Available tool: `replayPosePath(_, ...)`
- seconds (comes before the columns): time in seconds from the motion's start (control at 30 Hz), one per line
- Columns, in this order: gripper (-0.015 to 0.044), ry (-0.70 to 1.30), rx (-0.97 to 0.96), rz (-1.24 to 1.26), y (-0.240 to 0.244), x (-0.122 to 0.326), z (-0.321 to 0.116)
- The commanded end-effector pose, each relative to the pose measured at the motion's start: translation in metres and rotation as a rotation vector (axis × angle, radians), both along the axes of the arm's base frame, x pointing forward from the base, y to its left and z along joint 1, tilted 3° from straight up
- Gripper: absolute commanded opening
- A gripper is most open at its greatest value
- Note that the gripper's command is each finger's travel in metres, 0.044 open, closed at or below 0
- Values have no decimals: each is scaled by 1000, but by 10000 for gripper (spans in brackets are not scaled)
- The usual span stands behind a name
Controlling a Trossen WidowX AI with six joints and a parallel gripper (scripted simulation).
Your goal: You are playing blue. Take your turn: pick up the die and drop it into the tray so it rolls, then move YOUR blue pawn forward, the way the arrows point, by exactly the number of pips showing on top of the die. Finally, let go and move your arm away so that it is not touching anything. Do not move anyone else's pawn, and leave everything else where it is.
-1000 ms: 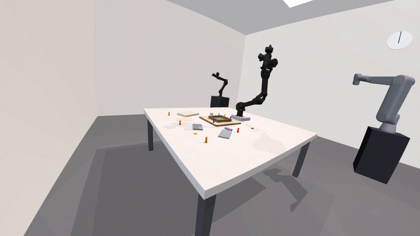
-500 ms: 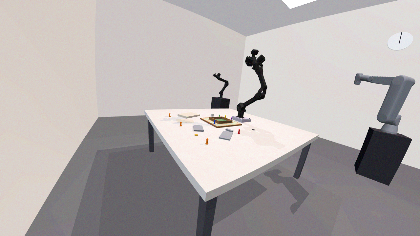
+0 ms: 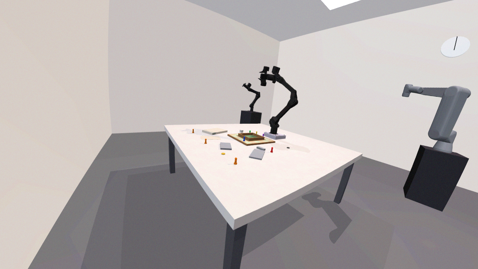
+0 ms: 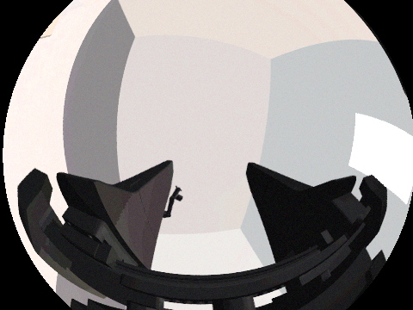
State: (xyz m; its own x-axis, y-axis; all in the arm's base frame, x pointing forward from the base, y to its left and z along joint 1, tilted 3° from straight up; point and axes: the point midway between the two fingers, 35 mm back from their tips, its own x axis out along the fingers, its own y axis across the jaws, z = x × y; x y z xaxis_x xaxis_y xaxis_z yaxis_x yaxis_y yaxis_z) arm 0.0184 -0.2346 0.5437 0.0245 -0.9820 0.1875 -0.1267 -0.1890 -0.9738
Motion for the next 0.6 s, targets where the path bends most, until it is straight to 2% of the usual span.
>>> replayPosePath(0.0,275,-16,157,108,-35,30,-41)
replayPosePath(0.23,275,-57,345,191,-66,61,-91)
replayPosePath(0.4,275,-133,612,239,-92,100,-164)
replayPosePath(0.57,275,-187,888,238,-99,135,-241)
